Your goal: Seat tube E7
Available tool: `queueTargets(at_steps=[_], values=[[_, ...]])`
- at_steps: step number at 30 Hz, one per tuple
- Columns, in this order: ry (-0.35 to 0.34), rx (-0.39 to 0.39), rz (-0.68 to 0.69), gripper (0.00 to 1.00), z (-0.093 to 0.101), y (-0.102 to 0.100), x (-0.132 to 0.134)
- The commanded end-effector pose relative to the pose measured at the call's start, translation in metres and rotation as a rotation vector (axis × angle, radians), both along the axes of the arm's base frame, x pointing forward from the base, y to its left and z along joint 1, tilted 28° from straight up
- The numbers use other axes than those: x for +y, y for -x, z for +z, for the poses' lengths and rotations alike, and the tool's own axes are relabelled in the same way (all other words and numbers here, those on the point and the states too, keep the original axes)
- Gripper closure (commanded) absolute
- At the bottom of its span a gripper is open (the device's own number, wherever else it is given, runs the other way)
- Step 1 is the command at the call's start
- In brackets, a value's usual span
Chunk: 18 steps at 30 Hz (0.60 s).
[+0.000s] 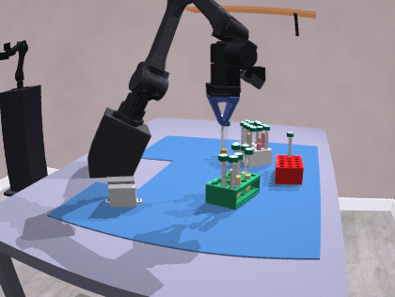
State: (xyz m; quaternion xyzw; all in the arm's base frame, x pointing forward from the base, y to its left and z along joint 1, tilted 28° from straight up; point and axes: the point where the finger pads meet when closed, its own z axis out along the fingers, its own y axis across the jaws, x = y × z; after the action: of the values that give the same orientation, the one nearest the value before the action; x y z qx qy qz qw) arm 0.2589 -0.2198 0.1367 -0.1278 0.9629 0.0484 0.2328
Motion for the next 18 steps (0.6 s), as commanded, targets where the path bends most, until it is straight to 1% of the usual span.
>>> queueTargets(at_steps=[1, 9, 18], values=[[0.057, -0.045, -0.001, 1.0, 0.027, -0.024, -0.023], [0.056, -0.045, -0.001, 1.0, 0.031, -0.035, -0.03], [0.063, -0.05, -0.007, 1.0, 0.034, -0.033, -0.034]])
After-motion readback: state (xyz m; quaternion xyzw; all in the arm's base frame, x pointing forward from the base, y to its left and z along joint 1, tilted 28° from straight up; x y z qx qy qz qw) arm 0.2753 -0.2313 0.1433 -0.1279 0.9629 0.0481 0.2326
